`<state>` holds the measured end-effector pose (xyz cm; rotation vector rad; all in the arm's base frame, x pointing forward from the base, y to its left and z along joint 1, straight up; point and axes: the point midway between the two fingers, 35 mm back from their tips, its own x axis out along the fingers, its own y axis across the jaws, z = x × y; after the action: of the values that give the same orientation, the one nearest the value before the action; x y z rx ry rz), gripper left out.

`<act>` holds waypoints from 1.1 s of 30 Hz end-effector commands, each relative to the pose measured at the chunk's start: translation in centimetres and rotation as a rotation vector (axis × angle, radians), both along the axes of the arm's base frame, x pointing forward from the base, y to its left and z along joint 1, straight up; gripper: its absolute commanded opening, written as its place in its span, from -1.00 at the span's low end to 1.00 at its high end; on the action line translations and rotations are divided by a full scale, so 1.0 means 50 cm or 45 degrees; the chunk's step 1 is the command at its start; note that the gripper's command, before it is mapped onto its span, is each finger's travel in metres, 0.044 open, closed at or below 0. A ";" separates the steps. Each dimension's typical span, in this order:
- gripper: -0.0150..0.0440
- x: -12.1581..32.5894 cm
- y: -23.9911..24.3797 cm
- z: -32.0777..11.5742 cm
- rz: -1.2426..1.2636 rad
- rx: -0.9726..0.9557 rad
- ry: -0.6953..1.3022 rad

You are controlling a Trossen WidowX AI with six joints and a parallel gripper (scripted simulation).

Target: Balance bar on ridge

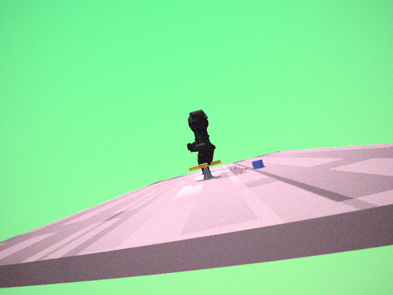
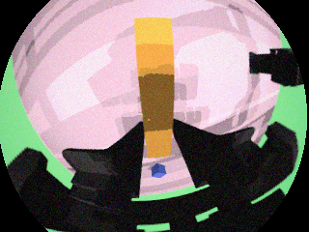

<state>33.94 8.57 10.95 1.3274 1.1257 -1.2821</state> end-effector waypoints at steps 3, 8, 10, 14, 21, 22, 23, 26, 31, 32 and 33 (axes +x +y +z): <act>0.08 0.000 0.000 0.000 0.000 0.000 0.001; 0.08 0.000 0.000 0.000 0.000 0.000 0.001; 0.08 0.000 0.000 0.000 0.000 0.000 0.001; 0.09 0.000 0.000 0.000 0.000 0.000 0.001; 0.09 0.000 0.000 0.000 0.000 0.000 0.001; 0.09 0.000 0.000 0.000 0.000 0.000 0.001; 0.09 0.000 0.000 0.000 0.000 0.000 0.001; 0.09 0.000 0.000 0.000 0.000 0.000 0.001; 0.14 0.000 0.000 0.000 0.000 0.000 0.001; 0.14 0.000 0.000 0.000 0.000 0.000 0.001; 0.14 0.000 0.000 0.000 0.000 0.000 0.001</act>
<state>33.94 8.57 10.95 1.3274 1.1257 -1.2821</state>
